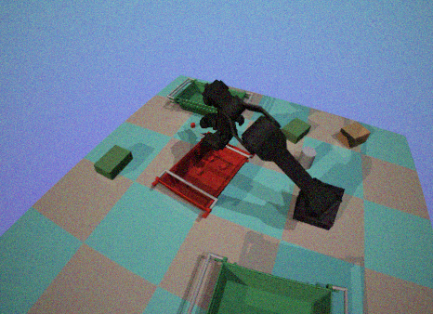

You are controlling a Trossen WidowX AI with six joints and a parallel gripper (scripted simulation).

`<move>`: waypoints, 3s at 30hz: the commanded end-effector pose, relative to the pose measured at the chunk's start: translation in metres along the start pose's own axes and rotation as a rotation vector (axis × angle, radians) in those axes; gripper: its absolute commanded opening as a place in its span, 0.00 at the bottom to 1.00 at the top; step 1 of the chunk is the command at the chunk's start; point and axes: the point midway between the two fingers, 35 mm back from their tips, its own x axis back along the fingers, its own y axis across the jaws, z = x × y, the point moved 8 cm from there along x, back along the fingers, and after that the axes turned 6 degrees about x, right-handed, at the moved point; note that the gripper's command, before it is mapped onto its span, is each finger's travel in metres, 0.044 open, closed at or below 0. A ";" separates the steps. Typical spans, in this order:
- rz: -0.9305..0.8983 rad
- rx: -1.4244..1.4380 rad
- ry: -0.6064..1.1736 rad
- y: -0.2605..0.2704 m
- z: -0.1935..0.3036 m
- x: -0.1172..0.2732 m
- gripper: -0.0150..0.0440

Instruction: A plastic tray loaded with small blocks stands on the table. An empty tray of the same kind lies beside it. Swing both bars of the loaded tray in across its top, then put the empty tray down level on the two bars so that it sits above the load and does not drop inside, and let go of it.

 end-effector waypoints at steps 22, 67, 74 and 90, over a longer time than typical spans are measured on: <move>-0.009 -0.020 0.005 0.002 0.001 0.028 0.40; -0.006 -0.016 0.003 0.002 0.000 0.030 0.25; -0.006 -0.016 0.003 0.002 0.000 0.030 0.25; -0.006 -0.016 0.003 0.002 0.000 0.030 0.25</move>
